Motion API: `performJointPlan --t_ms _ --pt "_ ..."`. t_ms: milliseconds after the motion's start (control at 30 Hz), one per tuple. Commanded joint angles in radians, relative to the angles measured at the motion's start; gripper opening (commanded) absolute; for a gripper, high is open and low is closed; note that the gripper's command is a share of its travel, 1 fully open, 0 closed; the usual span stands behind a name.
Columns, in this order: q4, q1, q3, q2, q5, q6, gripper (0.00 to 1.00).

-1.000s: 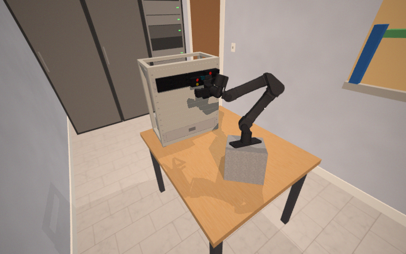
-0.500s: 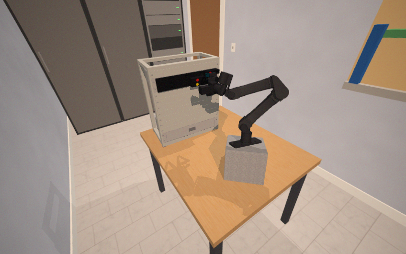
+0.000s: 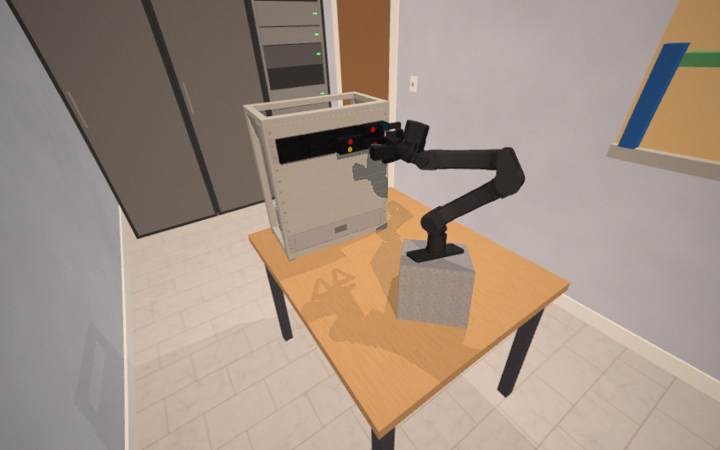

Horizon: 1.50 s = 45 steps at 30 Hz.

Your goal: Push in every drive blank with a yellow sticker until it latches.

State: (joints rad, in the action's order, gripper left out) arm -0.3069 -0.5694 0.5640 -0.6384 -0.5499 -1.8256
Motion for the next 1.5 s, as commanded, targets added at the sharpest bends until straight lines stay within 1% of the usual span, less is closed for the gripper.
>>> performJointPlan --t_ms 0,133,267,1467 --pt "0.088 0.052 0.037 0.037 0.108 0.035 1.00" --pt "0.110 0.090 0.045 0.044 0.151 0.043 1.00" --pt "0.115 0.100 0.048 0.042 0.164 0.046 1.00" --pt "0.116 0.100 0.045 0.042 0.169 0.047 1.00"
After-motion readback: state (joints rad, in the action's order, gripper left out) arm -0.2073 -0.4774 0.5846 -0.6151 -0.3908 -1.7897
